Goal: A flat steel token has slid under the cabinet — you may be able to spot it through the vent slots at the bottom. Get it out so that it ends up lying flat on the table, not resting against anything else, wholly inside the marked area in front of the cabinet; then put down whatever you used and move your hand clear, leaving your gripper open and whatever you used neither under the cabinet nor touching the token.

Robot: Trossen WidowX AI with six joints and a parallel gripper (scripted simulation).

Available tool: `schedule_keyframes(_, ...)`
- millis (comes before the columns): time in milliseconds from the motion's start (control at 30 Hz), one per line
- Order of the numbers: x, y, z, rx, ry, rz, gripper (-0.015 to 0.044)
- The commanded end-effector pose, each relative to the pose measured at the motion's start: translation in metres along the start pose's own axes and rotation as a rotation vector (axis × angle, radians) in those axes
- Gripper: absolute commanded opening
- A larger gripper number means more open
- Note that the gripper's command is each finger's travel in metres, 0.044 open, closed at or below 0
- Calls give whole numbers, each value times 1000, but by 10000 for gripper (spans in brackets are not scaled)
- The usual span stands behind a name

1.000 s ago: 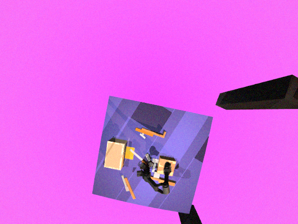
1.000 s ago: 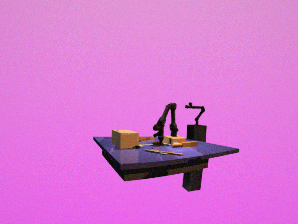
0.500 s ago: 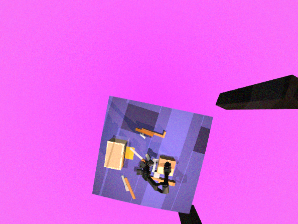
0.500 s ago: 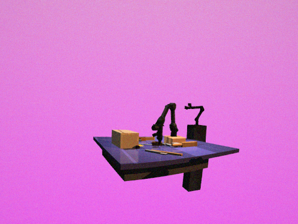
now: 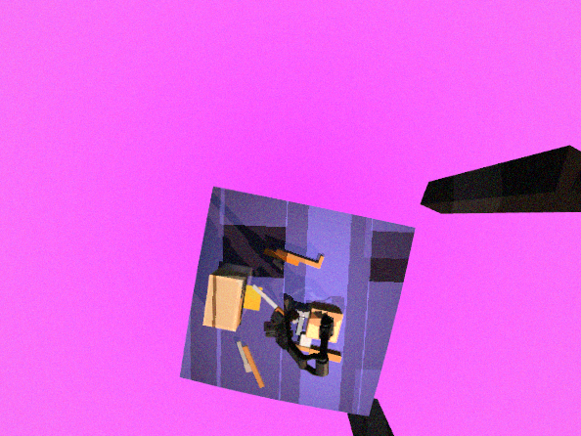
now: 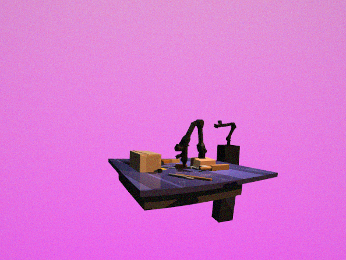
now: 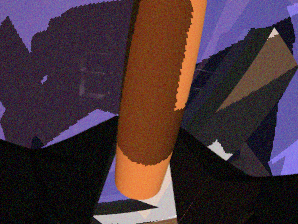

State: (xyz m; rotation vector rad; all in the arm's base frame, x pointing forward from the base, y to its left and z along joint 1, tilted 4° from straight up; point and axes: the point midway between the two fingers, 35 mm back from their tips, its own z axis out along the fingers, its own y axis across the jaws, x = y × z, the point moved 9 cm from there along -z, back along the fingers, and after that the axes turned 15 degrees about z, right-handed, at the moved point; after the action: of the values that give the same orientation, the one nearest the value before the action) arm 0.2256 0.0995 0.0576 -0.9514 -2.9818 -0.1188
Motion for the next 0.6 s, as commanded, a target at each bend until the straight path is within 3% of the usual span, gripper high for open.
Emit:
schedule_keyframes(0, -5, -2, 0, 5, -4, 2, 0)
schedule_keyframes(567, -21, -8, -1, 5, -5, 4, 0)
